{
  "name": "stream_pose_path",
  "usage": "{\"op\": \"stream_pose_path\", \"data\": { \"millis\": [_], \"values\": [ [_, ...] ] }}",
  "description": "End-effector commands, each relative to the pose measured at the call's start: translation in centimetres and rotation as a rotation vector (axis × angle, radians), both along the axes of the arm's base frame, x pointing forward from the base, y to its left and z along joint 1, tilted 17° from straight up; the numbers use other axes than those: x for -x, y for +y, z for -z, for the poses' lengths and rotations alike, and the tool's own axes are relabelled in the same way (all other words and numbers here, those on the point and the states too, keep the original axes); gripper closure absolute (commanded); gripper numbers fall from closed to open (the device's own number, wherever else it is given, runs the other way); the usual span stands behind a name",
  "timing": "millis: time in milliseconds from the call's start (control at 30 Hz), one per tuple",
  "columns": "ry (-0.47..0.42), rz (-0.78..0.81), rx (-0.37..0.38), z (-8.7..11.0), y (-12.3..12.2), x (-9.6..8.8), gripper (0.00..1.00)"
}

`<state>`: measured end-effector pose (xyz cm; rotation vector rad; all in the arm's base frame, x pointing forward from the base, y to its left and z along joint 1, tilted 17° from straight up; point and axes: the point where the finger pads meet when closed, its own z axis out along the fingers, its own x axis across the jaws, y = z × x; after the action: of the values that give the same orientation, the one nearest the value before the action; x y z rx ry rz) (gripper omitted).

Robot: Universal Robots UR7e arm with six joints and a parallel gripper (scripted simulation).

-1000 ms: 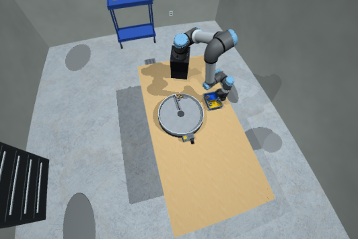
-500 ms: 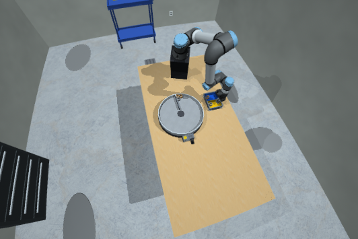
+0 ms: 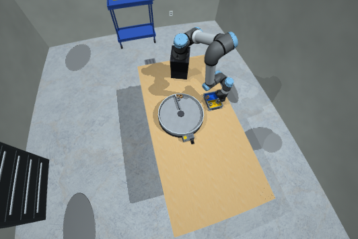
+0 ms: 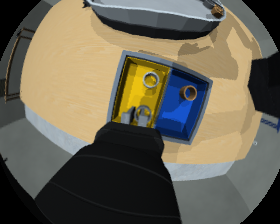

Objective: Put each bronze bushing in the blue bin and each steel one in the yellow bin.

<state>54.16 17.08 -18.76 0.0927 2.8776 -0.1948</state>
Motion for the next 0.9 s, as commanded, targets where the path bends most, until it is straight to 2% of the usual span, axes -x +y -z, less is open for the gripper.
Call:
{"op": "stream_pose_path", "data": {
  "millis": [0, 867],
  "values": [
    [-0.002, 0.0, 0.0, 0.2, 0.0, -0.1, 1.0],
    [-0.002, 0.0, 0.0, 1.4, -0.2, -0.4, 1.0]
  ]
}}
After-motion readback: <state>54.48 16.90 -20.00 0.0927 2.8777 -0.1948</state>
